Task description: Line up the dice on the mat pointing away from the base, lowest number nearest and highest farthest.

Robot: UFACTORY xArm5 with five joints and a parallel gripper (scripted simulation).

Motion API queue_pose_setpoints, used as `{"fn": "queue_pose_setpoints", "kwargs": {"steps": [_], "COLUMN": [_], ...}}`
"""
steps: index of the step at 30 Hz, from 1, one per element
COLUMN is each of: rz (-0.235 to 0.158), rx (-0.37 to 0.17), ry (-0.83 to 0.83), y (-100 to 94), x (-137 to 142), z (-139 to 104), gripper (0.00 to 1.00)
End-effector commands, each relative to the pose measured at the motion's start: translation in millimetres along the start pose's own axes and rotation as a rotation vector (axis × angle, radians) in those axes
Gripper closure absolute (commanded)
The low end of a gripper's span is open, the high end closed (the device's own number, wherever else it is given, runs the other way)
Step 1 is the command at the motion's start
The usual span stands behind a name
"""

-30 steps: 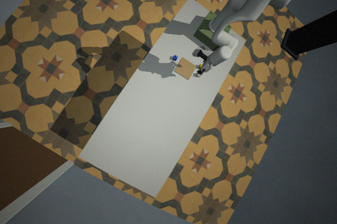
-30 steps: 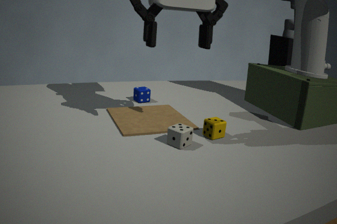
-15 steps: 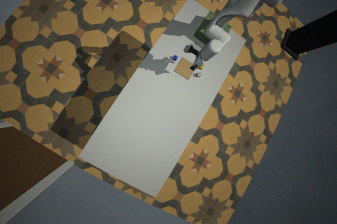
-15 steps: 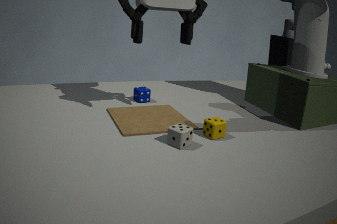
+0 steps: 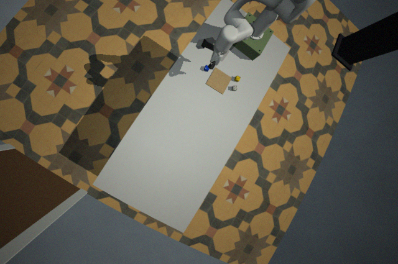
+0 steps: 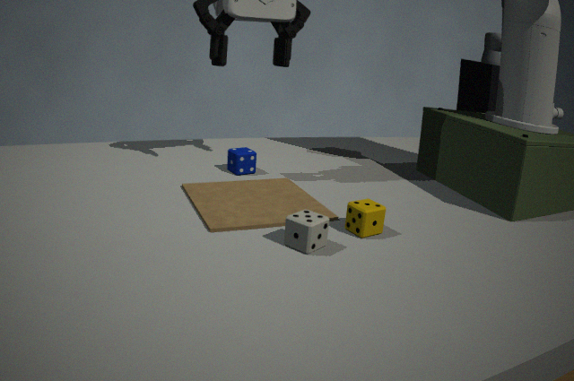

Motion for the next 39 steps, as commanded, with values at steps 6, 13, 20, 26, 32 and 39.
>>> {"fn": "queue_pose_setpoints", "kwargs": {"steps": [6,13,20,26,32,39], "rz": [0.003,0.003,0.005,0.005,0.005,0.005], "rx": [0.001,0.001,0.002,0.002,0.002,0.002], "ry": [-0.011,-0.011,-0.011,-0.011,-0.011,-0.011], "y": [-1.1,-0.6,45.2,45.8,45.8,45.8], "x": [-2,-2,-2,-2,-2,-2], "z": [4,4,6,6,6,6], "gripper": [0.0,0.0,0.0,0.53,0.53,0.53]}}
Point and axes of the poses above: the point where the finger pads meet when closed, its own y axis out along the fingers, its own x axis across the jaws, z = x × y, the point moved 2 cm from there along -y, back along the fingers, and after that the axes turned 9 degrees about y, right-handed, at the moved point
